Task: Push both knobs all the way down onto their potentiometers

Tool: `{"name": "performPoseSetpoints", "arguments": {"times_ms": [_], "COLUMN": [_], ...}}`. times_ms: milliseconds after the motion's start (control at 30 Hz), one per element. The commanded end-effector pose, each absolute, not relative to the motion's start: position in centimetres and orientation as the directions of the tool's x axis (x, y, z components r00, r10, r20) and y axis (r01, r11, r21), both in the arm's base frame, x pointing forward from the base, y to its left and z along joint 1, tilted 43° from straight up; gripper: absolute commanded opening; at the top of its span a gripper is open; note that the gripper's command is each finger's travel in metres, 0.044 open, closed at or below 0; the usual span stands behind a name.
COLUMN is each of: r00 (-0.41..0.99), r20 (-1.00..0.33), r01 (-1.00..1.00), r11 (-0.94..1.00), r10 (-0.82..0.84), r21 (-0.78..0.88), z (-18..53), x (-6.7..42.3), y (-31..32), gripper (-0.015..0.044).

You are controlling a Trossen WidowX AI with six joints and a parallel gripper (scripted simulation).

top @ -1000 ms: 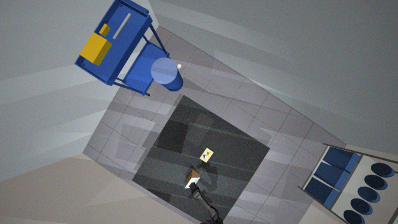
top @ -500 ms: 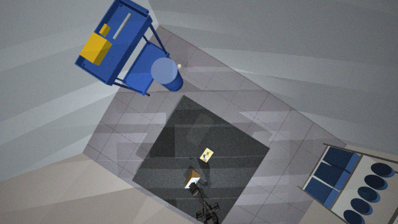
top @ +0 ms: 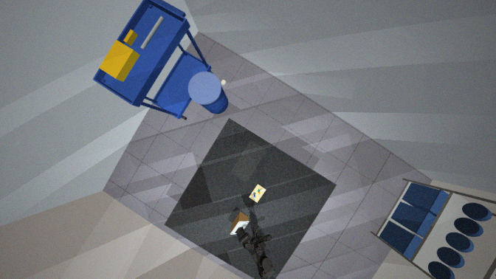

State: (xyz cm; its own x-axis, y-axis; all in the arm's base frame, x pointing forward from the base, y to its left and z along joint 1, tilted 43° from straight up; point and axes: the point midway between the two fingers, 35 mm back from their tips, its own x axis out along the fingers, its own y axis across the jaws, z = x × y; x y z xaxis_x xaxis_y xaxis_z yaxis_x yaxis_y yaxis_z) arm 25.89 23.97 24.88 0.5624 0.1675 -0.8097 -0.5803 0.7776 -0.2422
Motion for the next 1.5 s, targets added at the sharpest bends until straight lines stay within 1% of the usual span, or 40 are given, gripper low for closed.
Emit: {"name": "performPoseSetpoints", "arguments": {"times_ms": [0,267,500,733,933,1200,1400,1467], "r00": [0.532,0.453,0.364,0.260,0.163,0.034,0.024,0.024], "r20": [-0.845,-0.881,-0.884,-0.862,-0.824,-0.753,-0.746,-0.745], "r01": [-0.496,-0.303,-0.118,0.069,0.213,0.369,0.379,0.380], "r11": [0.830,0.905,0.926,0.898,0.835,0.708,0.696,0.696], "r10": [0.058,-0.137,-0.295,-0.436,-0.542,-0.658,-0.666,-0.666], "r21": [-0.255,-0.297,-0.358,-0.434,-0.507,-0.602,-0.609,-0.610], "z": [22.0,17.1,13.0,9.1,5.9,1.8,1.3,0.2], "x": [27.6,30.3,32.1,33.4,34.0,34.1,34.1,34.1], "y": [22.8,19.9,17.1,14.2,11.5,7.8,7.3,6.3], "gripper": [0.0000,0.0000,0.0000,0.0000,0.0000,0.0000,0.0000,0.0000]}}
